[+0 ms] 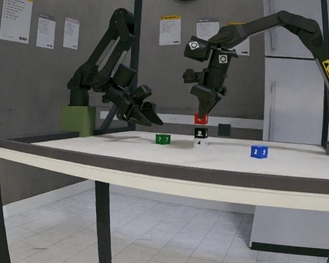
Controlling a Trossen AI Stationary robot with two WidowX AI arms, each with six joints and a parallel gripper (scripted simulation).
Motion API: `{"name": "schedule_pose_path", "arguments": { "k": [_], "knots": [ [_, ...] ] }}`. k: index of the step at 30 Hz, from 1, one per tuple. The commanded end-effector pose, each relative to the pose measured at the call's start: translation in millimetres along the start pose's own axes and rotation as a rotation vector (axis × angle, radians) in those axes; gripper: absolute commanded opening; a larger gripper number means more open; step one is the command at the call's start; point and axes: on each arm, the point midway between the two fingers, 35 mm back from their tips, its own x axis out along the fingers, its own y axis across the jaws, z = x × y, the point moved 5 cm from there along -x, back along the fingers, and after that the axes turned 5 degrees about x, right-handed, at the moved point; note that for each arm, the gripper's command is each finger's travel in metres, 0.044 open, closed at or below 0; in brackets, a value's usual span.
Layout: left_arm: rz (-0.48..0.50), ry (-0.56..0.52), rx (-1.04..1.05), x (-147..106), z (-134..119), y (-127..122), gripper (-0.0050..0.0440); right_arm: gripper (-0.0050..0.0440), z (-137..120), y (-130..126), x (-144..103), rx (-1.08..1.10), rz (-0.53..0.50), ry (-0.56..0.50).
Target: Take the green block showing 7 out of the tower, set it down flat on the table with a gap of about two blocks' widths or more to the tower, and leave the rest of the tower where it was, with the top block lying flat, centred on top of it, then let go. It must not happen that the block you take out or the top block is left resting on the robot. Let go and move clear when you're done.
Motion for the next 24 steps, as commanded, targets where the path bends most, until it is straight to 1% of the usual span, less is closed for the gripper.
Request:
{"name": "schedule_pose_path", "arguments": {
  "k": [1,8,24],
  "knots": [
    [0.008,-0.024,0.001,-9.5,2.5,-0.8,-0.005,0.04,4.8,0.6,-1.2,0.002,0.002,-0.02],
    [0.008,-0.024,0.001,-8.6,0.8,-1.8,-0.005,0.04,4.8,0.6,-1.2,0.002,0.002,-0.02],
    [0.008,-0.024,0.001,5.0,-4.7,0.7,-0.005,0.04,4.8,0.6,-1.2,0.002,0.002,-0.02]
  ]
}}
